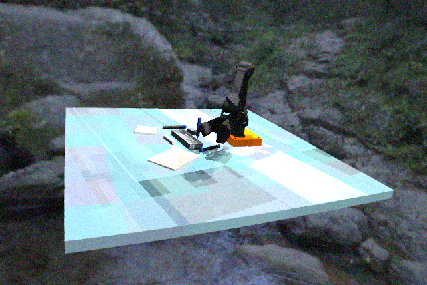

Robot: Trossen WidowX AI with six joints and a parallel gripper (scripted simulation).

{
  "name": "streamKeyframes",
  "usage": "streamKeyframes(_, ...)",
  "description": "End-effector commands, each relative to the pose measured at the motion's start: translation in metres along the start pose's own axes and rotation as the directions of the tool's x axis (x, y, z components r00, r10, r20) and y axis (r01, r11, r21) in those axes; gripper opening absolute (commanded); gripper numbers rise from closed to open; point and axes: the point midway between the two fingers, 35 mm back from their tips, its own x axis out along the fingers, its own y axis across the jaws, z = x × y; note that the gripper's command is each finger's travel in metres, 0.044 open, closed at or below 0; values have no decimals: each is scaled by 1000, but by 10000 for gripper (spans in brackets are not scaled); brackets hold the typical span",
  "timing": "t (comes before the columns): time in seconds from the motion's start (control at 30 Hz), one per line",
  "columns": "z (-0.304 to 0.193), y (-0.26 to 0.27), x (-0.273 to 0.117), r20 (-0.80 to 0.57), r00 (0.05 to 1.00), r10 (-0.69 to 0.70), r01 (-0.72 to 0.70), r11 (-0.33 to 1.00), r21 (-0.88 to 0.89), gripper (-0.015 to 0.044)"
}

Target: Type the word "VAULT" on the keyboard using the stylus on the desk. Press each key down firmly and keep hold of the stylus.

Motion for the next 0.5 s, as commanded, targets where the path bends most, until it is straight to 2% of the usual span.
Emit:
streamKeyframes(0.0,3,1,2,-6,1000,0,0,1000,-6,81)
streamKeyframes(0.47,8,1,5,-6,1000,0,0,1000,-6,81)
